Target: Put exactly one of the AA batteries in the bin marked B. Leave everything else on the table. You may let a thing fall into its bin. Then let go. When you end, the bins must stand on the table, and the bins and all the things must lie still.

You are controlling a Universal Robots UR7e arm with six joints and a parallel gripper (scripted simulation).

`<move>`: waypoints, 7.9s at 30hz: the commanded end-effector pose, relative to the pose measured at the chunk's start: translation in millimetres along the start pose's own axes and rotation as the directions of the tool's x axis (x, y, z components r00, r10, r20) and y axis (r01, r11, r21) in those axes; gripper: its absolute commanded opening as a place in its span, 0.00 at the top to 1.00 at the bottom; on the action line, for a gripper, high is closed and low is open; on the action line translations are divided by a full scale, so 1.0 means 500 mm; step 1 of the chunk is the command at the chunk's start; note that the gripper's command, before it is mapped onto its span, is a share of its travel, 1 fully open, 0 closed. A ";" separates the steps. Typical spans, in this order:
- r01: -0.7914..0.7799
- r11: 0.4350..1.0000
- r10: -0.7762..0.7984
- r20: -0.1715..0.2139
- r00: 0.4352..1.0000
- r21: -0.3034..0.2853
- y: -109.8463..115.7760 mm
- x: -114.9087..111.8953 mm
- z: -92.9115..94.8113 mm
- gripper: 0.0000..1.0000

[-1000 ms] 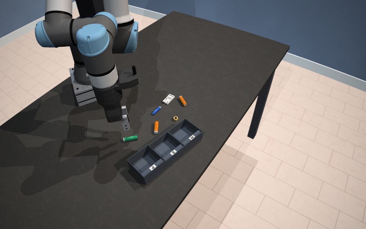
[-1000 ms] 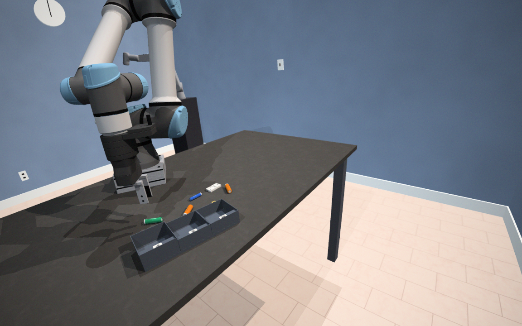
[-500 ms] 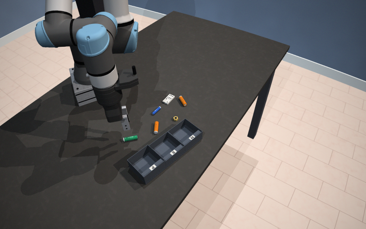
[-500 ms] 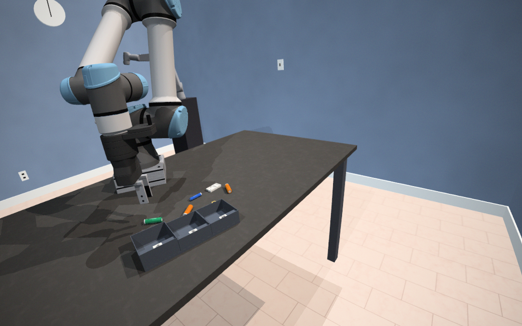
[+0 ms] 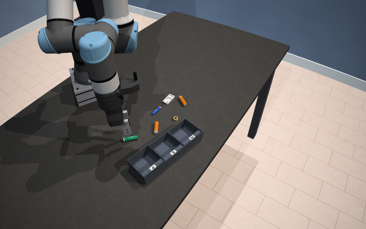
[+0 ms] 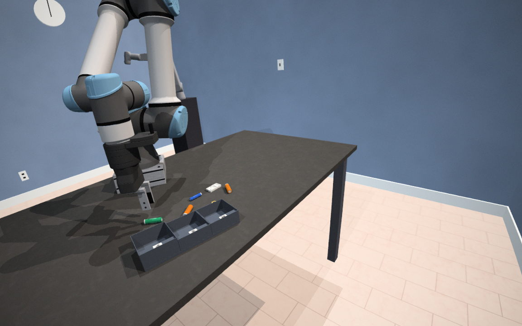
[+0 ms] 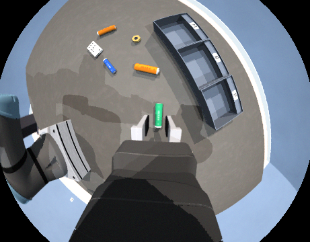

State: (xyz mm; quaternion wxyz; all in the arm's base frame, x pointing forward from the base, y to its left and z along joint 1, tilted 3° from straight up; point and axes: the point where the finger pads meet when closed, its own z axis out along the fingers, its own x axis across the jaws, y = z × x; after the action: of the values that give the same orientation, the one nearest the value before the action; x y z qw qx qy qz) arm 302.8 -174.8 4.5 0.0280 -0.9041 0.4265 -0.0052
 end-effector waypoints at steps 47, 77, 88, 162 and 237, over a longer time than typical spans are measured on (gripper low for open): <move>0.000 1.000 0.000 -0.003 1.000 0.000 0.000 0.005 0.105 0.69; 0.000 1.000 0.000 -0.003 1.000 0.000 0.000 0.005 0.065 0.69; 0.000 1.000 0.000 -0.003 1.000 0.000 0.000 0.005 0.005 0.69; 0.515 0.857 -0.515 -0.003 0.857 -0.002 -0.224 0.161 -0.025 0.69; 0.515 0.857 -0.515 -0.003 0.857 -0.002 -0.222 0.160 0.045 0.40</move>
State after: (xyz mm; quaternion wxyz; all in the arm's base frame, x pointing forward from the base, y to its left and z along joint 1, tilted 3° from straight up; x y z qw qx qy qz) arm 439.7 -164.6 -16.1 0.0247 -0.9852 0.1694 -0.0133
